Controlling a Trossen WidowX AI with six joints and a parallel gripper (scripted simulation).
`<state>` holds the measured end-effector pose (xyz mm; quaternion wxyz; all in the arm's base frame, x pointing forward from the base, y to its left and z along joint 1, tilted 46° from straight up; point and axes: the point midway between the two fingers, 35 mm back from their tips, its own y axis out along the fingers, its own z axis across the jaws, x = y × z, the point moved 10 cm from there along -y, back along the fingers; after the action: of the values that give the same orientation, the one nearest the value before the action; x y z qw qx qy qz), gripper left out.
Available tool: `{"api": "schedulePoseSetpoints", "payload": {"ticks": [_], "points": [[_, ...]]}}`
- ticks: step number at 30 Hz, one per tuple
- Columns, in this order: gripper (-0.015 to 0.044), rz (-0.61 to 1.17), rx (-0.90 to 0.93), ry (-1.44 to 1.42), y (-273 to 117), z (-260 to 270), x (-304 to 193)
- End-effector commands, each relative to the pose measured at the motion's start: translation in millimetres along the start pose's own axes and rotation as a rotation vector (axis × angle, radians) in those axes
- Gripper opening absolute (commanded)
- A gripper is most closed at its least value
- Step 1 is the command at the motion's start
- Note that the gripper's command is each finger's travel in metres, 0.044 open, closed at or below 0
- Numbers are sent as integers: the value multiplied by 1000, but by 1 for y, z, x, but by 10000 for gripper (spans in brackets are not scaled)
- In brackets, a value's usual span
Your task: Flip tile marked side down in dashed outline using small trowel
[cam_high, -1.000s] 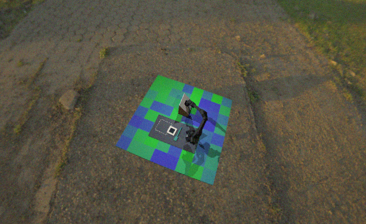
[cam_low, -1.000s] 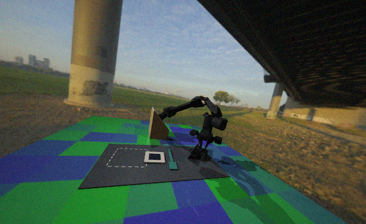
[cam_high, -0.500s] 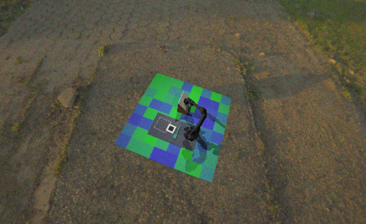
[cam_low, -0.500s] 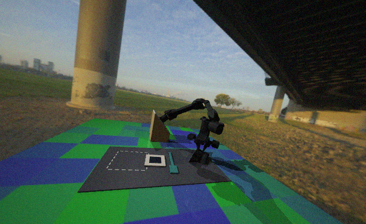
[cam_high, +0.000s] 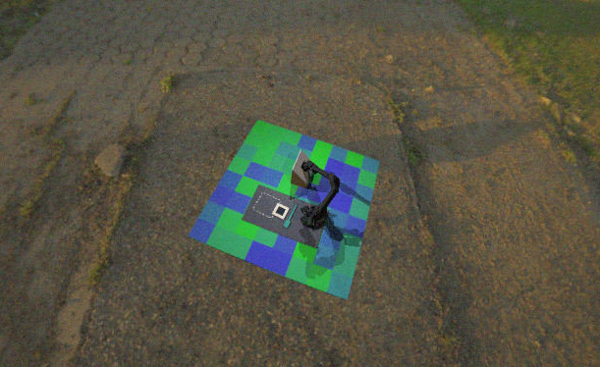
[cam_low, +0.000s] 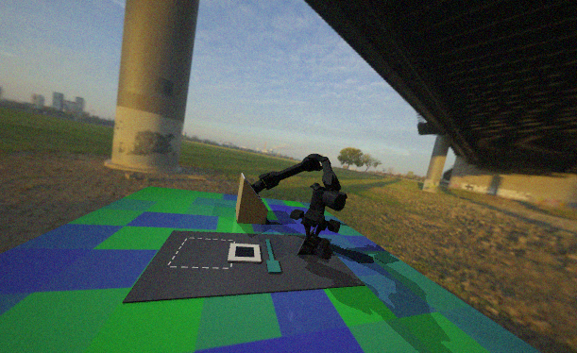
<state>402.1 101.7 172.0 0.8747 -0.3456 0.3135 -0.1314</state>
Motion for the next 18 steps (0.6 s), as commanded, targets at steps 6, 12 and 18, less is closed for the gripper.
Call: {"api": "schedulePoseSetpoints", "payload": {"ticks": [6,12,18], "points": [[100,3,-4,2,1,-20,0],[100,3,-5,3,1,-33,0],[100,3,-6,3,1,-47,1]]}}
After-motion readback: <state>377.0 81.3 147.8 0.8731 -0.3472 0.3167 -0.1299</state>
